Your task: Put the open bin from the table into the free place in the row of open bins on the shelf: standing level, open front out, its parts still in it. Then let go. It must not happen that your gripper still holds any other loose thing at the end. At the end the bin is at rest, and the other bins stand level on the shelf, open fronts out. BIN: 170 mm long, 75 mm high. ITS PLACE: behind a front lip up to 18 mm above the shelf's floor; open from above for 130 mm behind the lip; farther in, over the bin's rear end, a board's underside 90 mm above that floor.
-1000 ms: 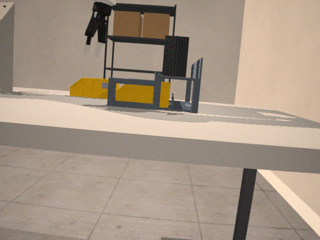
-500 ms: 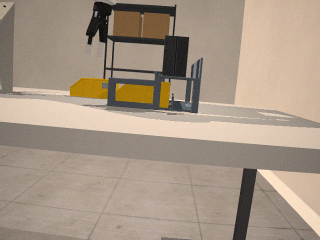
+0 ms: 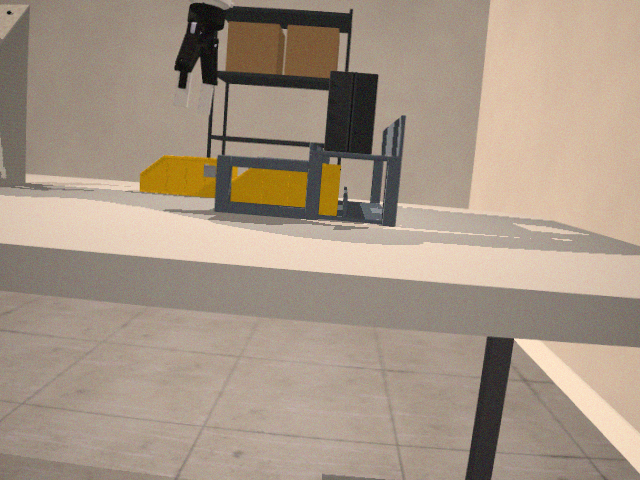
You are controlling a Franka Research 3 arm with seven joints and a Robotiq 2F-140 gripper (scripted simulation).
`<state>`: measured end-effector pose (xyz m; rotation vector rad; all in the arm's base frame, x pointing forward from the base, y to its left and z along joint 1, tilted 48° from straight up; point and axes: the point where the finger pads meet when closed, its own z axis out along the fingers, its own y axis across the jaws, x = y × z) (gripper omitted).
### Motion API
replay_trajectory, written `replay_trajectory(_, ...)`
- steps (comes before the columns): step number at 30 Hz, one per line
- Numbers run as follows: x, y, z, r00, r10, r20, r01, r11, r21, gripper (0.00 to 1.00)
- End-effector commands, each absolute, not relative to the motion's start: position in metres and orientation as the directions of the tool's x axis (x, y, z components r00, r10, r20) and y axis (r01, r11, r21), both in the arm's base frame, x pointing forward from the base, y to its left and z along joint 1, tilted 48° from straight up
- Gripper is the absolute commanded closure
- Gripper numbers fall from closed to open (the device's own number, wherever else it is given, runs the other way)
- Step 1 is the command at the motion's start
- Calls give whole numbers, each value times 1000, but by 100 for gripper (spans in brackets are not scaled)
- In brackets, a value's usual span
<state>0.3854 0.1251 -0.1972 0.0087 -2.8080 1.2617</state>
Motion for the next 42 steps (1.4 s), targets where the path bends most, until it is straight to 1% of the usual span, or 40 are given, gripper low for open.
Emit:
replay_trajectory(1,389,129,-199,-999,24,36,-11,669,-744,0)
replay_trajectory(42,403,142,-203,-999,-4,-38,25,674,-738,0)
